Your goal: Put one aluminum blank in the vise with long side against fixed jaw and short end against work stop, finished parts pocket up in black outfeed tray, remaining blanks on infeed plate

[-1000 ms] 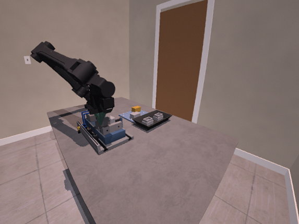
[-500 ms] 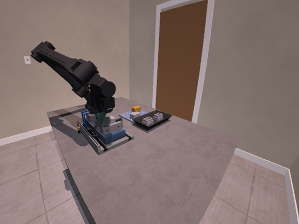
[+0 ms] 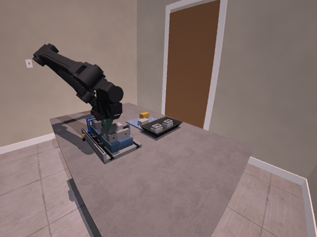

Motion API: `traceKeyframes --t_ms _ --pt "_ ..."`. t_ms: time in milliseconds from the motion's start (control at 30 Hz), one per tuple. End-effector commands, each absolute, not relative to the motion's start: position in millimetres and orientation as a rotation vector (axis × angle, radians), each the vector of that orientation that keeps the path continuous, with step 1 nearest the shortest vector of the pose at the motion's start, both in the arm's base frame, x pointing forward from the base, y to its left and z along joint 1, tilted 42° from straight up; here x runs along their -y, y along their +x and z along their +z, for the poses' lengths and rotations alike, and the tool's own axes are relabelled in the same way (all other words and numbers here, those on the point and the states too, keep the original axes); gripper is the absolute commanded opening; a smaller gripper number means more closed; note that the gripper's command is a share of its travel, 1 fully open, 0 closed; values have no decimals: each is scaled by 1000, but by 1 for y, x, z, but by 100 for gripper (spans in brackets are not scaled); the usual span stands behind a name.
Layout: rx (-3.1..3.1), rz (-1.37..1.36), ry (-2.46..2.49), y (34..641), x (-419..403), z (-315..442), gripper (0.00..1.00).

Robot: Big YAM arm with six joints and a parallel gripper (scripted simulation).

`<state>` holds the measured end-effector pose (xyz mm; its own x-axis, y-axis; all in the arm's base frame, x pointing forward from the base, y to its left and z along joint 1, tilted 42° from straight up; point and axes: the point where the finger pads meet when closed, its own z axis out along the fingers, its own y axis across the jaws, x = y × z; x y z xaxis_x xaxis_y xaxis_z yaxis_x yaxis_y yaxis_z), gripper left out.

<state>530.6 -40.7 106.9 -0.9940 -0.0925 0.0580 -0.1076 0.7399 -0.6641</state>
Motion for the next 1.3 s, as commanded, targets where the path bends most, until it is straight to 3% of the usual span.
traceKeyframes --t_ms 0,1267 --pt "2934 1113 204 533 18 100 0" --pt "2927 1111 207 533 15 94 0"
